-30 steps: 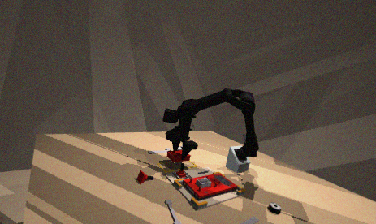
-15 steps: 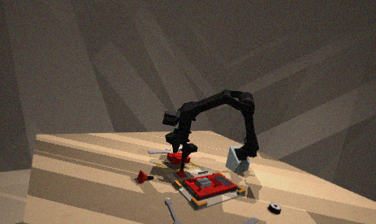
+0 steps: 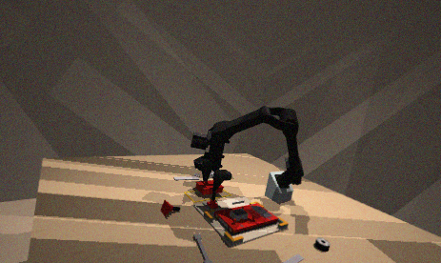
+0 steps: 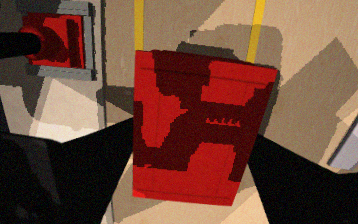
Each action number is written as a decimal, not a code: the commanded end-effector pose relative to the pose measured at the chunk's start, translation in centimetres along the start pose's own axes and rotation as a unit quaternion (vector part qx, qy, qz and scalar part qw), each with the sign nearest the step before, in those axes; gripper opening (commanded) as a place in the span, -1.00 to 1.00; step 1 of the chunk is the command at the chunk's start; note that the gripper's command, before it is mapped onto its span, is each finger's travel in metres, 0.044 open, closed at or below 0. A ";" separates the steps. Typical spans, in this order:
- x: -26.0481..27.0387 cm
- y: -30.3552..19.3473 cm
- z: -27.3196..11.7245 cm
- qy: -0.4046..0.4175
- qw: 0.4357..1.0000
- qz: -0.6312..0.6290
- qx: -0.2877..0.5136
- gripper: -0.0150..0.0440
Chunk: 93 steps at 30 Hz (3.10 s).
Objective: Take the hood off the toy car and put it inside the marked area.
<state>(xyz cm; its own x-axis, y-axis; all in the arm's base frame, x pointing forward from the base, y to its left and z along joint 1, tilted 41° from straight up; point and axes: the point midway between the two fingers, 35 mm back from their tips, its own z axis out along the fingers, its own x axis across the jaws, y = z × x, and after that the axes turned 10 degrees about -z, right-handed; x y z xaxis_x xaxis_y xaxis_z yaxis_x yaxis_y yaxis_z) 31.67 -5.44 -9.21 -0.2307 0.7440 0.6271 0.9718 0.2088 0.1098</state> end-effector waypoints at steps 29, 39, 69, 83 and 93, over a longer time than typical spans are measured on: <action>0.1 0.0 1.7 0.002 1.000 0.003 -0.001 -0.49; 0.0 0.0 1.6 0.000 1.000 0.000 0.000 0.04; -0.1 0.0 -5.7 0.003 1.000 0.000 0.001 1.00; -0.1 0.0 -5.7 0.003 1.000 0.000 0.001 1.00; -0.1 0.0 -5.7 0.003 1.000 0.000 0.001 1.00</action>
<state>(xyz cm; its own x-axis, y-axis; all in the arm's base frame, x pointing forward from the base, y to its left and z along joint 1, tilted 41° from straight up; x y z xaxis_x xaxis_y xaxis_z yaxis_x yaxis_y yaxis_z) 31.90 -8.96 -4.96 -0.2245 0.7388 0.6354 0.9730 0.2057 0.1045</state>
